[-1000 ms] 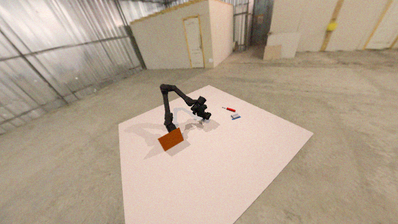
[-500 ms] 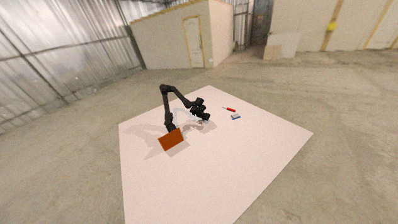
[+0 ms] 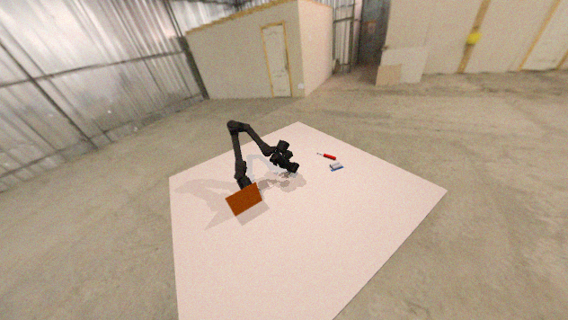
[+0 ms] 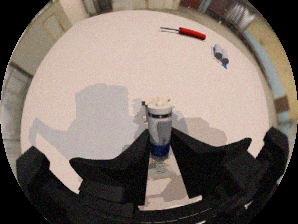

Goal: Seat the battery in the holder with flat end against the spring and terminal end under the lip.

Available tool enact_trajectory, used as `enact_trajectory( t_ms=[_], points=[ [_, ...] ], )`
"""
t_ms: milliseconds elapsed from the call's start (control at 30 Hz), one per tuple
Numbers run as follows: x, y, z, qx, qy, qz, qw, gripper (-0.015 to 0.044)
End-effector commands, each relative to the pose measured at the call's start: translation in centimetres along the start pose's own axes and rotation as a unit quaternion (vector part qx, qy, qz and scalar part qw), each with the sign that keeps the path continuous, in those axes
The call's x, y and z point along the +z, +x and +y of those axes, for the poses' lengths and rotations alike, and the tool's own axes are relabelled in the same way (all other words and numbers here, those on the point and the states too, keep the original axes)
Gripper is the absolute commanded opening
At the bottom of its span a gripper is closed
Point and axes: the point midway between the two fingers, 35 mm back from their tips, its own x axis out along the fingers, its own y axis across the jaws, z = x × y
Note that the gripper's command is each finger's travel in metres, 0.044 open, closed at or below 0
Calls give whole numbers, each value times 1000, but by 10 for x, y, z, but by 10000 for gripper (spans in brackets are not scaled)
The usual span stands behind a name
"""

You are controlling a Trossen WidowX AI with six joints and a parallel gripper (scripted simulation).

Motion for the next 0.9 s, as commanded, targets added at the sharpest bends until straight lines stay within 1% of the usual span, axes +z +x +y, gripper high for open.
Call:
enact_trajectory(
  t_ms=[0,467,867],
  points=[
    [-4,-1,0,0,1,0,1000,76],
    [-15,-6,-1,-3,2,-1,1000,76],
    [-13,-2,-5,-8,2,25,1000,76]
  ],
)
